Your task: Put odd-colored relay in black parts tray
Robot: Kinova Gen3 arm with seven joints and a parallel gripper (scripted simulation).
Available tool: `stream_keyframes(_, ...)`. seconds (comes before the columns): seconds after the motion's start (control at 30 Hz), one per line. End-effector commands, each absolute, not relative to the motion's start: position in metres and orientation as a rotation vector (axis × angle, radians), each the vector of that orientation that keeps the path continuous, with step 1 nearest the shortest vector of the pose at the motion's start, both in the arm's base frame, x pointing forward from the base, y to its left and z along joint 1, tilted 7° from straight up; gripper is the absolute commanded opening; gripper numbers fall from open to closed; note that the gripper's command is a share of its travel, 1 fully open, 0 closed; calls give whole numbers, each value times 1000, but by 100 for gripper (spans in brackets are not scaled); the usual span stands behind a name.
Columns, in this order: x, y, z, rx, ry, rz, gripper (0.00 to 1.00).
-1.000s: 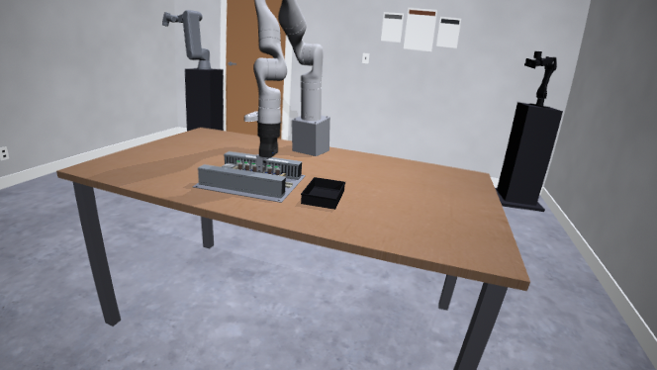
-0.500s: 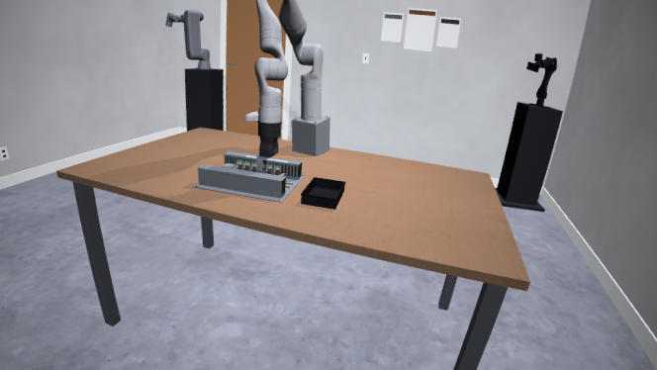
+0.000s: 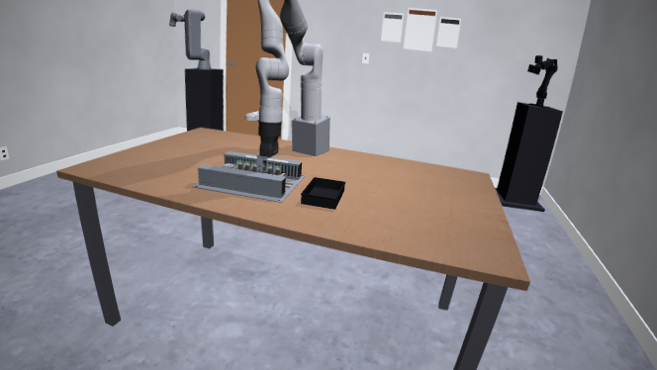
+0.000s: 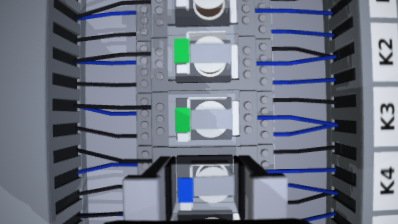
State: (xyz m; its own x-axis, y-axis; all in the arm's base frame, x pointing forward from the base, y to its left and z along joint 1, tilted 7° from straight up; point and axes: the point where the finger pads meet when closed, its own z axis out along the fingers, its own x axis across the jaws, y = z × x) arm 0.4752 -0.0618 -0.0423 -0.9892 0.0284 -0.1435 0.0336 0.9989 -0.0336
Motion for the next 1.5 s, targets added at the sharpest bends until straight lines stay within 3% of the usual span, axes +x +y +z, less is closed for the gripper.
stream_keyframes(0.0, 476, -62, -41, 47, 2993, -54, 0)
stream_keyframes(1.47, 474, -62, -42, 44, 2920, -55, 0)
